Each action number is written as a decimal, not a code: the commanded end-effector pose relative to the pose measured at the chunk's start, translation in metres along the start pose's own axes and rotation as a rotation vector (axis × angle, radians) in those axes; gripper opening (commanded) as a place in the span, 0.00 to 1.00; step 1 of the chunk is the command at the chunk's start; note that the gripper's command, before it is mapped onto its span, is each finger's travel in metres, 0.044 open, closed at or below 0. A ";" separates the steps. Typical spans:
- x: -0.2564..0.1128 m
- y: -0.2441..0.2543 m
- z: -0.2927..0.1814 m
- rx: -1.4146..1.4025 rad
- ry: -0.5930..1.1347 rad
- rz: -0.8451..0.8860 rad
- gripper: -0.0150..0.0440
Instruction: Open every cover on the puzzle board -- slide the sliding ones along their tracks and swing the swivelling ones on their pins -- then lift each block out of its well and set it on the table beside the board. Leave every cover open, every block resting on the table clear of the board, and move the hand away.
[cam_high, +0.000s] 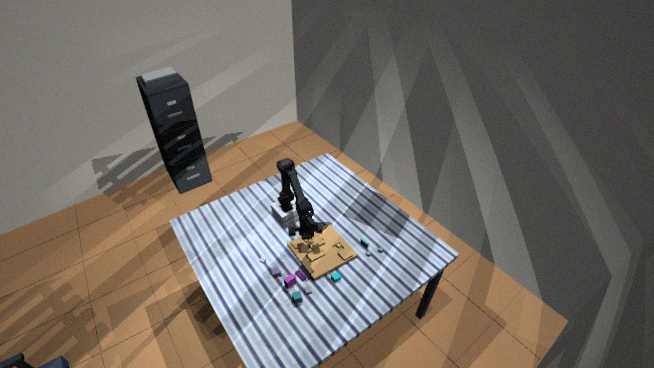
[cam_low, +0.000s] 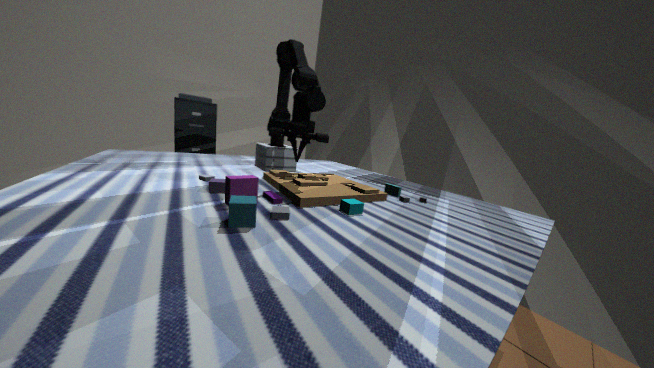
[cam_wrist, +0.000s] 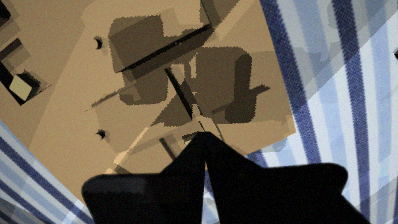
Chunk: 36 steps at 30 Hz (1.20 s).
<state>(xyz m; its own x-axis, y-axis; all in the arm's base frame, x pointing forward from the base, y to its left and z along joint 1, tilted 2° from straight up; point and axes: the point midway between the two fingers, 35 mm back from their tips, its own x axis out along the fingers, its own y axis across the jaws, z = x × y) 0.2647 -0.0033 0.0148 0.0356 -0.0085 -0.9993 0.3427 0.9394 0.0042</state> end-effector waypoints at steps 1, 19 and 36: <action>-0.007 0.023 0.024 -0.894 -0.010 -0.004 0.25; -0.010 0.045 0.042 -1.808 -0.010 -0.011 0.25; -0.010 0.048 0.044 -1.987 -0.010 -0.012 0.25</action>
<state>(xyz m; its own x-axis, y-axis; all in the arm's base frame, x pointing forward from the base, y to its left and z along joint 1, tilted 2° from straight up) 0.3165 0.0244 0.0241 0.0425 -0.0058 -0.9991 -0.9946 0.0946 -0.0429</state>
